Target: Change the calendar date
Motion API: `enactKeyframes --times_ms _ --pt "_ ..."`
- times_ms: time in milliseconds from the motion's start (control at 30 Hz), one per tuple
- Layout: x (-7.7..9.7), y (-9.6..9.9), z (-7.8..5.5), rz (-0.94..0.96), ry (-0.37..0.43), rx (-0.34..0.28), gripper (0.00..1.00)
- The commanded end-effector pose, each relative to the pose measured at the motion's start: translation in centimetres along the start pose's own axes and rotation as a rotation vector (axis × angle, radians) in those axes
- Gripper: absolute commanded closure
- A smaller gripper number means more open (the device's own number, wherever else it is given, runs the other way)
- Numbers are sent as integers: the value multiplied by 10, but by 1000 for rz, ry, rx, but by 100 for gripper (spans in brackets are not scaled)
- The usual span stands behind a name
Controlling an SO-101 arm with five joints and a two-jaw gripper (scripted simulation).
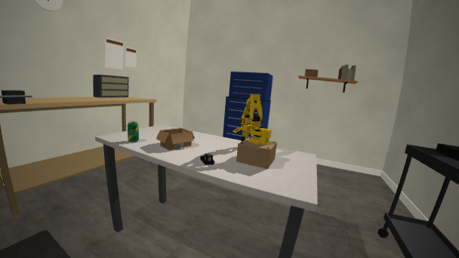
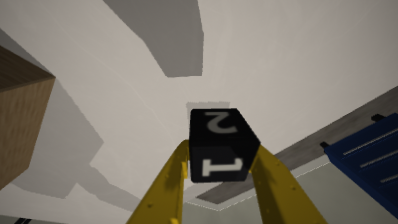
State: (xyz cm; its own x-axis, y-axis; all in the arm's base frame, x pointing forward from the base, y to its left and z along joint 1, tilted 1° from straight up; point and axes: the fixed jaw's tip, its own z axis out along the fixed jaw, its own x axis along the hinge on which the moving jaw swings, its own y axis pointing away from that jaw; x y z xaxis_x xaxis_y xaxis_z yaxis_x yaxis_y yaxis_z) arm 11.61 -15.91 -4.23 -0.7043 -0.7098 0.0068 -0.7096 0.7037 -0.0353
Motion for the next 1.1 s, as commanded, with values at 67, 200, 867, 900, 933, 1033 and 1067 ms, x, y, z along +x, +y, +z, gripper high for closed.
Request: enactKeyframes --times_ms 67,200,867,900,933,1033,1067 --pt "1 4 3 -1 -3 -12 100" --pt "1 4 5 -1 -3 -12 100" --pt "1 4 13 -1 -3 -12 100" --pt "1 4 14 -1 -3 -12 100" --pt "1 4 14 -1 -3 -12 100" --pt "1 4 15 -1 -3 -12 100" --pt "1 4 15 -1 -3 -12 100"
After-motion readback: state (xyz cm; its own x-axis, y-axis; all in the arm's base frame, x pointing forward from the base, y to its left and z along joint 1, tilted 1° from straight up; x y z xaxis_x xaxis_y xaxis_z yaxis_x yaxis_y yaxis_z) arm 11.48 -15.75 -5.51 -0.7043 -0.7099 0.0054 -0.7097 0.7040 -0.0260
